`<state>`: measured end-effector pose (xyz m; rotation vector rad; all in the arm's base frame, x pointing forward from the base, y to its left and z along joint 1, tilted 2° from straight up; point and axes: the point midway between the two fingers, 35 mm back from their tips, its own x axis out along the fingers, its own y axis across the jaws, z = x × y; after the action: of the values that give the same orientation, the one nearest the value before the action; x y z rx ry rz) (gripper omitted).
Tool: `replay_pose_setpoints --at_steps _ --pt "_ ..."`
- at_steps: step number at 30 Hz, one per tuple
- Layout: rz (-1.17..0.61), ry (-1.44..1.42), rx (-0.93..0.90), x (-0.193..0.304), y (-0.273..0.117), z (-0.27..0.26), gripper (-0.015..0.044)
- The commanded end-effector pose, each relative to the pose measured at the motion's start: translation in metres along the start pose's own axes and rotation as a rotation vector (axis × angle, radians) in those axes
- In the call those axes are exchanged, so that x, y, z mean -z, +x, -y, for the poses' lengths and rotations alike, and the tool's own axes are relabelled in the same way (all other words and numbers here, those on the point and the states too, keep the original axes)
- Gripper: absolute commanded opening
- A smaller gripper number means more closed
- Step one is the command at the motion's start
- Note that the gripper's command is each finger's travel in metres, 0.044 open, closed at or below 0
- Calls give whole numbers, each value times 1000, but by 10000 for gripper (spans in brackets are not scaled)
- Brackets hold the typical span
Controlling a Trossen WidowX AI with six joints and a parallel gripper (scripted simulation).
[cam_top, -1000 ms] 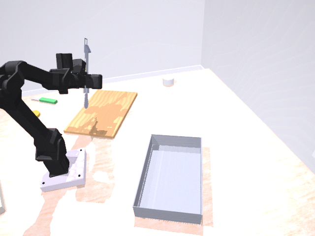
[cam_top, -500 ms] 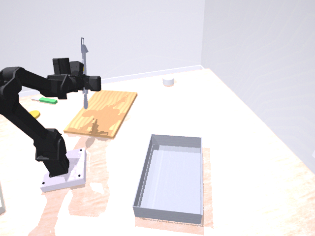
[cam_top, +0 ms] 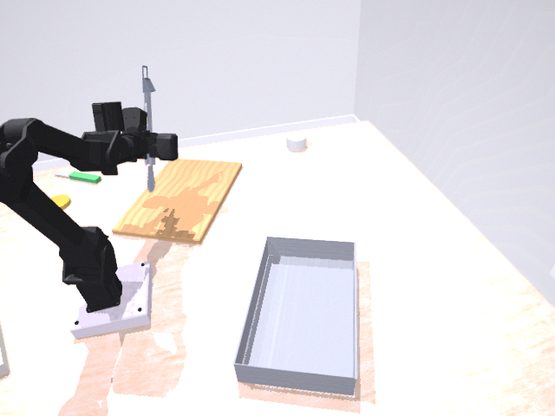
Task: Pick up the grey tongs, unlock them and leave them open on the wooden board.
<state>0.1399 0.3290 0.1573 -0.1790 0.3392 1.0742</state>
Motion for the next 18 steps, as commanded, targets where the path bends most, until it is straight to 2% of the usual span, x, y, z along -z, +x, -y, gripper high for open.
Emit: replay_pose_setpoints --at_steps 1,18 --pt "10 -4 2 -2 0 0 -150" --pt "-25 -8 2 -4 5 0 -150"
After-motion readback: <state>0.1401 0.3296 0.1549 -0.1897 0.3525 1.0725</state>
